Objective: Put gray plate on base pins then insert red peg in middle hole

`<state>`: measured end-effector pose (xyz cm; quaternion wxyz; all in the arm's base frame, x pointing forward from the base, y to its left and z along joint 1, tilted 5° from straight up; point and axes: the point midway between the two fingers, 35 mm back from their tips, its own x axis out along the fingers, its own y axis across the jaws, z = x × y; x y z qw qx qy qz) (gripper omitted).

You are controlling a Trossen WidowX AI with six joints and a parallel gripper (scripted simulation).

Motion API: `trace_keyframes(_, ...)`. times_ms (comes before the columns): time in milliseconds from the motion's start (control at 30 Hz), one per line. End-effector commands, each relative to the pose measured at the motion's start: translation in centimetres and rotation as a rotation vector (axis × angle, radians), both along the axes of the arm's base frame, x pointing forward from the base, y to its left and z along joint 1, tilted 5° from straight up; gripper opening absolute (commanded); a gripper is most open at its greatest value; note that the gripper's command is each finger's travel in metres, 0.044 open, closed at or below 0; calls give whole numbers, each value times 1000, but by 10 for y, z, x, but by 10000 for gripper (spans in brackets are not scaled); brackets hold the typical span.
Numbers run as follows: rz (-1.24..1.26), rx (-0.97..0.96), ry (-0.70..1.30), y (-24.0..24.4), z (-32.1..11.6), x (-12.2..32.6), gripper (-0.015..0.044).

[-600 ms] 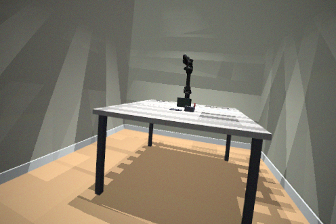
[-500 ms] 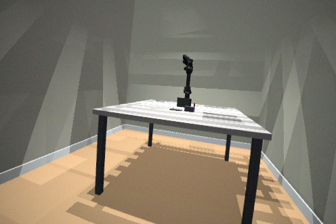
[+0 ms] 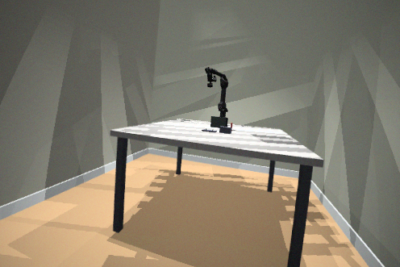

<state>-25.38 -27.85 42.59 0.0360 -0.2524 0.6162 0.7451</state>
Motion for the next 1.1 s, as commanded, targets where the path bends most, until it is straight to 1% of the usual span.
trace_keyframes(0,194,150,-2,-35,-20,34,440)
trace_keyframes(100,358,248,8,-60,-35,64,440)
trace_keyframes(300,739,489,78,-105,-70,146,440)
trace_keyframes(400,932,612,137,-120,-87,191,440)
trace_keyframes(467,992,628,177,-125,-93,217,440)
trace_keyframes(567,1152,725,244,-129,-108,258,440)
trace_keyframes(800,1551,949,448,-120,-143,357,440)
trace_keyframes(1067,2068,1197,835,-65,-189,479,440)
